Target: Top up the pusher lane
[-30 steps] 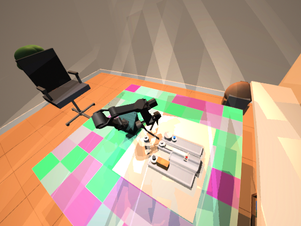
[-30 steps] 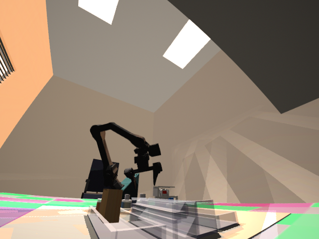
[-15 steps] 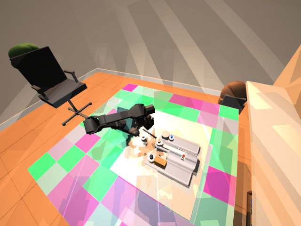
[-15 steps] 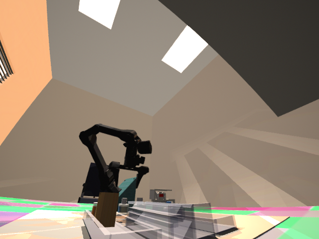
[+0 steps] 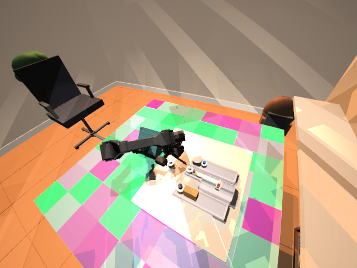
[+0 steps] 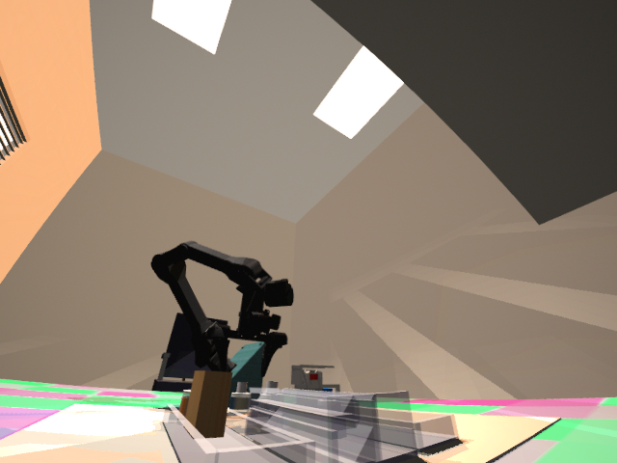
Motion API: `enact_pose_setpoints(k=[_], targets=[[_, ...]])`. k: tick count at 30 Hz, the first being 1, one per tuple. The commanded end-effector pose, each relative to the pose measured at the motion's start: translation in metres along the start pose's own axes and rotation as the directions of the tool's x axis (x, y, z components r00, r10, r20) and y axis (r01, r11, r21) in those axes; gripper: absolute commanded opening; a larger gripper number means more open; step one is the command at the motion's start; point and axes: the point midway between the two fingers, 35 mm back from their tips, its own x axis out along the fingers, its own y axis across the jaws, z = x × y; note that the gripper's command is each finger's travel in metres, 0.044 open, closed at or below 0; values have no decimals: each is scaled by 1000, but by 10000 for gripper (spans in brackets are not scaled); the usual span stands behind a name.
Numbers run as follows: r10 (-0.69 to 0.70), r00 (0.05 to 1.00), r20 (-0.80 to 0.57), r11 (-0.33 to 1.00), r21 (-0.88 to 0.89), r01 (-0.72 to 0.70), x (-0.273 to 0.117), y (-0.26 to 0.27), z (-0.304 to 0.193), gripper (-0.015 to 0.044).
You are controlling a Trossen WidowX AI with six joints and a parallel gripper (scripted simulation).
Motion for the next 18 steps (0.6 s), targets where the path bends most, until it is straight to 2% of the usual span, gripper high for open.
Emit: enact_pose_setpoints(k=[1, 18], targets=[[-5, 1000, 0, 1000, -7, 5, 13, -1, -2, 440], [-5, 1000, 1, 1000, -7, 5, 37, -1, -1, 440]])
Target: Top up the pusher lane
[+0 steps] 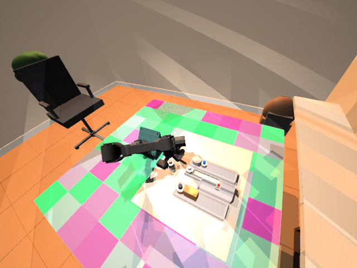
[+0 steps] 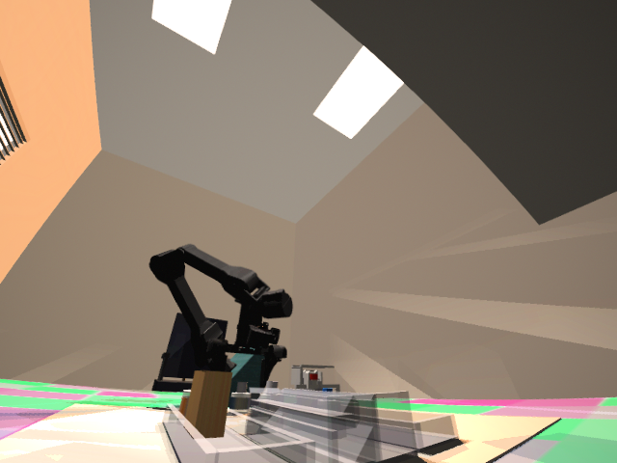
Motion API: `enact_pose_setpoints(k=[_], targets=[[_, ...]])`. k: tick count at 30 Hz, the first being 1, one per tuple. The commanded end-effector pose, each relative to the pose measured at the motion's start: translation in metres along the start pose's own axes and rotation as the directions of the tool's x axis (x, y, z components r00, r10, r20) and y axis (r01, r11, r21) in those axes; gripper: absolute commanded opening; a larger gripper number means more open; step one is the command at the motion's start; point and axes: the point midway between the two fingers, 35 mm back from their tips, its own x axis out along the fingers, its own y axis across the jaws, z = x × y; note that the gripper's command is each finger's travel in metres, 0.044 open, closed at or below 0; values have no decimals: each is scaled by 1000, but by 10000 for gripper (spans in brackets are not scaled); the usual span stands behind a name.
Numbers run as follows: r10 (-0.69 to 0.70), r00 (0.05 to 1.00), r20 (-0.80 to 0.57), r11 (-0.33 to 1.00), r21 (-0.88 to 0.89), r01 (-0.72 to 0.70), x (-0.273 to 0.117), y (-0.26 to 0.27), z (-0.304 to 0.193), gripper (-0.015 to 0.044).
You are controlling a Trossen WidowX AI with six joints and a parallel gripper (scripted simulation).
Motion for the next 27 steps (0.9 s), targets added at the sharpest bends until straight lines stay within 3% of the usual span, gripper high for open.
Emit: enact_pose_setpoints(k=[1, 9, 19, 25, 27], targets=[[-6, 1000, -2, 1000, -8, 6, 8, -1, -2, 440], [-8, 1000, -2, 1000, -8, 8, 18, -1, -3, 440], [-8, 1000, -2, 1000, -8, 8, 18, -1, -3, 177], [-8, 1000, -2, 1000, -8, 8, 18, -1, -3, 138], [-7, 1000, -2, 1000, -8, 7, 17, -1, -3, 85]])
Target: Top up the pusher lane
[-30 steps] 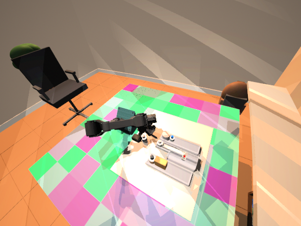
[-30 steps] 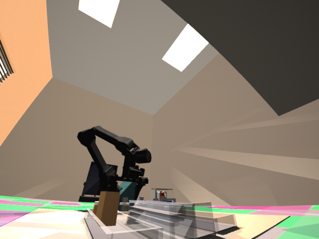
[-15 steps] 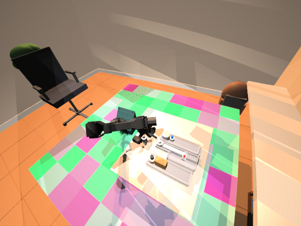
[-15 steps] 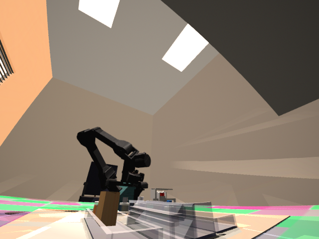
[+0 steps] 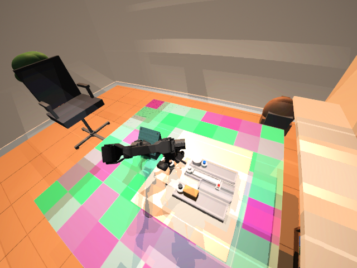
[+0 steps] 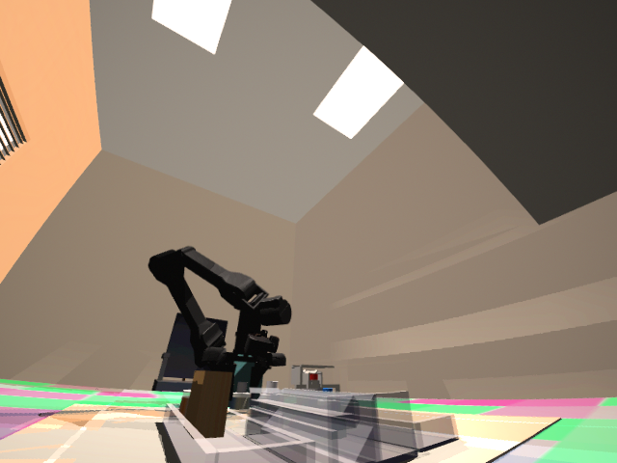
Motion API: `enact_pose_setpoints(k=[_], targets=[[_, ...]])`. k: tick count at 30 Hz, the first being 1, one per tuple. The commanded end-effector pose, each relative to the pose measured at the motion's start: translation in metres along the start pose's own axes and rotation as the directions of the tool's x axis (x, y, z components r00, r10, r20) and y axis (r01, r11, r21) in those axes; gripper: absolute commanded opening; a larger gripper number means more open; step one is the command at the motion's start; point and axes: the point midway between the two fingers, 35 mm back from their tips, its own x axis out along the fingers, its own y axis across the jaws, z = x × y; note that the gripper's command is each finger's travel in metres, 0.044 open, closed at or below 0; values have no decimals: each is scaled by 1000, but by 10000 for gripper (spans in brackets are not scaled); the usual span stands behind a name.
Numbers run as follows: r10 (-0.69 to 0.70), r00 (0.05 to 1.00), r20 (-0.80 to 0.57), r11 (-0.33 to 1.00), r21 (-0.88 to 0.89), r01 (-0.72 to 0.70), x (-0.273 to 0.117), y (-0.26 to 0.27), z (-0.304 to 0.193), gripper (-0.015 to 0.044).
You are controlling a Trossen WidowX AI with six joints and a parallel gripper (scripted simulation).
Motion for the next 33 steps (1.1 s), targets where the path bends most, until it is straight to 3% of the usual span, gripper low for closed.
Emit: enact_pose_setpoints(k=[1, 4, 20, 33], targets=[[-1, 1000, 1, 1000, -5, 1, -3, 0, 0, 59], [5, 1000, 2, 1000, -6, -5, -17, 3, 3, 0], [1, 1000, -1, 1000, -6, -1, -102, 5, 2, 0], [8, 1000, 2, 1000, -6, -8, -77, 12, 48, 0]])
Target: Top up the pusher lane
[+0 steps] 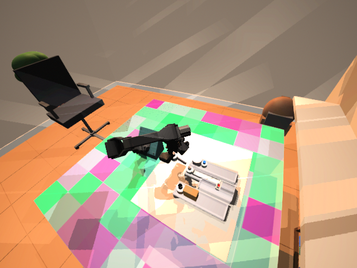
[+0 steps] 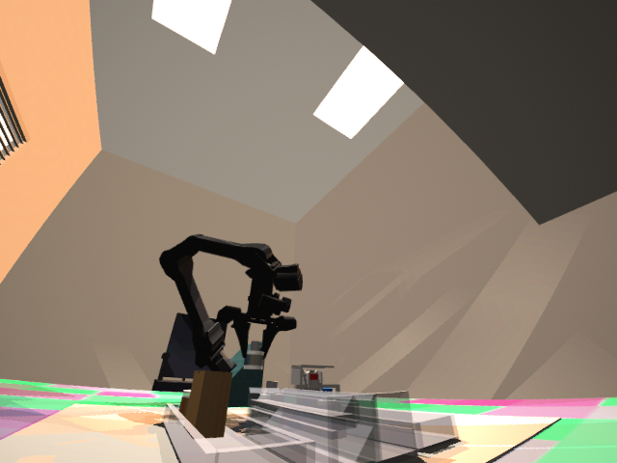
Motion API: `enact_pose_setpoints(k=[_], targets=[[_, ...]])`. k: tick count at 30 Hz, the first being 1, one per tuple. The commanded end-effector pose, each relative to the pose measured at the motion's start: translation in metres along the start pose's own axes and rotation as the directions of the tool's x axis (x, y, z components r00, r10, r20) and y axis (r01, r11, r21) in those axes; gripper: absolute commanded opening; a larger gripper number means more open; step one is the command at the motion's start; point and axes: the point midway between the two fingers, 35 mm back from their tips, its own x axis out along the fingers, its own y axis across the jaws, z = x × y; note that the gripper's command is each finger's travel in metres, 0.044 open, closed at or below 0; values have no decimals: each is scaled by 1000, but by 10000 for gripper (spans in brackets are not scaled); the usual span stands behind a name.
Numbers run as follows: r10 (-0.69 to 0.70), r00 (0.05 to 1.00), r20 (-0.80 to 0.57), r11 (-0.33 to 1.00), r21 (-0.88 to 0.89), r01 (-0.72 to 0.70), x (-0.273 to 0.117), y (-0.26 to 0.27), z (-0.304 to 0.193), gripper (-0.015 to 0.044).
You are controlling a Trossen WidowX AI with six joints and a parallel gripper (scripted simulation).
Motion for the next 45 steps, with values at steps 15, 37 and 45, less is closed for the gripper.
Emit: enact_pose_setpoints(k=[15, 37, 45], targets=[[-5, 1000, 9, 1000, 10, 5, 39, 0, 53, 0], [-6, 1000, 10, 1000, 10, 6, 58, 0, 58, 0], [-6, 1000, 10, 1000, 10, 6, 58, 0, 60, 0]])
